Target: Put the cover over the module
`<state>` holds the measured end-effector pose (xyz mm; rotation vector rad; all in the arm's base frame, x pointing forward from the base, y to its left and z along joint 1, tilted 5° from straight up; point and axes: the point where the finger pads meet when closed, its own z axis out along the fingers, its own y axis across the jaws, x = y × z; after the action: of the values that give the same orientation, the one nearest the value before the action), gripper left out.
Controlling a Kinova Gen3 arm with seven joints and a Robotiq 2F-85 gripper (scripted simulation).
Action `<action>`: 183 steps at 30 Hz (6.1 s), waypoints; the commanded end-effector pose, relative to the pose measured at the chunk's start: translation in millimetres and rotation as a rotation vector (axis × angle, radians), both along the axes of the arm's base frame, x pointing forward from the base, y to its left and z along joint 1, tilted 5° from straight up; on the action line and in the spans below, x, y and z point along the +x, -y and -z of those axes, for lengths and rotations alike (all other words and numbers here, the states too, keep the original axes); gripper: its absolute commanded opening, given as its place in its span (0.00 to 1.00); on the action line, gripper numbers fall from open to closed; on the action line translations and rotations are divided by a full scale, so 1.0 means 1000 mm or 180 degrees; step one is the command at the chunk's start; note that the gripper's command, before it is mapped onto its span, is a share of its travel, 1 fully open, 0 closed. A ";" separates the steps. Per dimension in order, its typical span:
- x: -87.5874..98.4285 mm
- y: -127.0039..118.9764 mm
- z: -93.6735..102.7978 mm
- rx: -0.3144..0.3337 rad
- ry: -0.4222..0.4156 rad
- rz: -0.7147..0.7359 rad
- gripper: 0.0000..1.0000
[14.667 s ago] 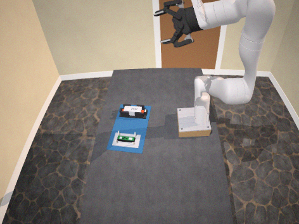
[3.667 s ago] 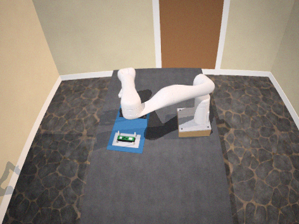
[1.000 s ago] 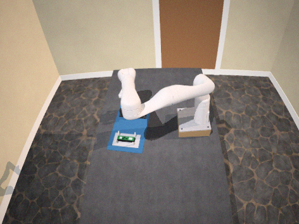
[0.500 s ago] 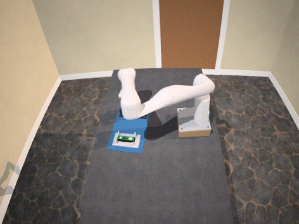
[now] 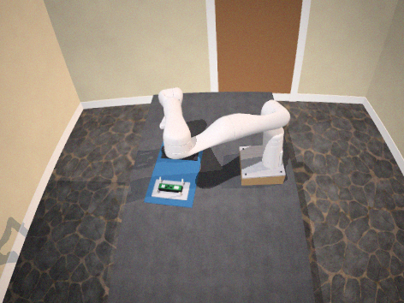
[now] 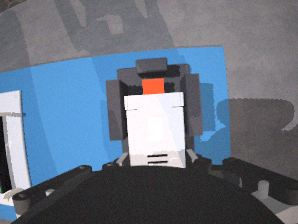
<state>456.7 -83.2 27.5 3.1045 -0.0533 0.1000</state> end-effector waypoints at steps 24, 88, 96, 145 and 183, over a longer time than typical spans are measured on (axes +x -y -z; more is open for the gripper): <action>-0.001 0.001 -0.031 -0.0014 0.0017 -0.0022 0.01; -0.001 0.001 -0.031 -0.0014 0.0018 -0.0022 1.00; -0.001 0.001 -0.031 -0.0014 0.0018 -0.0022 1.00; 0.004 0.000 0.023 0.0009 0.0021 0.0022 0.70; 0.004 0.000 0.023 0.0009 0.0020 0.0022 0.00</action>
<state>460.0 -83.2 3.5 3.1066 -0.0642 0.1072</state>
